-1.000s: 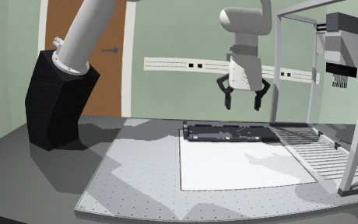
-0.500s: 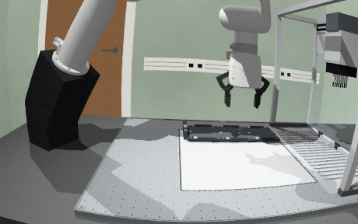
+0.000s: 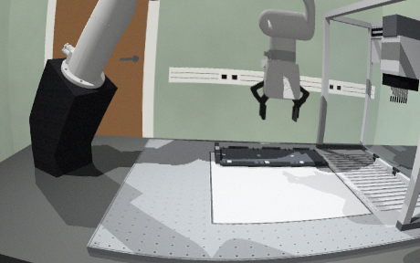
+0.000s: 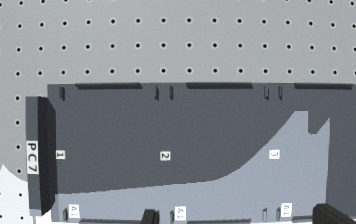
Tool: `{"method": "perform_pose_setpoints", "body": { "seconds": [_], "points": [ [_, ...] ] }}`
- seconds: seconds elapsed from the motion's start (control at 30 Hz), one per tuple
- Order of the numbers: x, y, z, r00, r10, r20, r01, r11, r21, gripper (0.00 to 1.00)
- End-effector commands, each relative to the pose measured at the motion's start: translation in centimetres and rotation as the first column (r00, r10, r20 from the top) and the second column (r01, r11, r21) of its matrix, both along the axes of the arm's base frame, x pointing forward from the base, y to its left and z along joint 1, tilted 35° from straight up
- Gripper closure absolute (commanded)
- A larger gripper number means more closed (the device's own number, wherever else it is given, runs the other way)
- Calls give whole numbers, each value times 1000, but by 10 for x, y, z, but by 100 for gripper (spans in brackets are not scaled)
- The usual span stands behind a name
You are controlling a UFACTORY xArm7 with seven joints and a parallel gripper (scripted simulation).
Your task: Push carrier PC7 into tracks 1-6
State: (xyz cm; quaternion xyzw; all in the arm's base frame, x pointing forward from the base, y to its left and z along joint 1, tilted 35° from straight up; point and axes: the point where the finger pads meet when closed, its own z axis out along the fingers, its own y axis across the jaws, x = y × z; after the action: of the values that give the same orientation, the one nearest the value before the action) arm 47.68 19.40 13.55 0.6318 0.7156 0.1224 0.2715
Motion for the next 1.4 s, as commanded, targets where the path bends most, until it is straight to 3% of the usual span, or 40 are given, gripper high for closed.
{"method": "perform_pose_setpoints", "body": {
  "seconds": [0.0, 0.7, 1.37],
  "points": [
    [0, 28, -6, 1000, -1, 6, 1, 1000, -3, 0],
    [-5, 121, -29, 1000, 0, 6, 0, 1000, -2, 0],
    [-5, 127, -30, 1000, 0, 6, 0, 1000, -2, 0]
  ]
}}
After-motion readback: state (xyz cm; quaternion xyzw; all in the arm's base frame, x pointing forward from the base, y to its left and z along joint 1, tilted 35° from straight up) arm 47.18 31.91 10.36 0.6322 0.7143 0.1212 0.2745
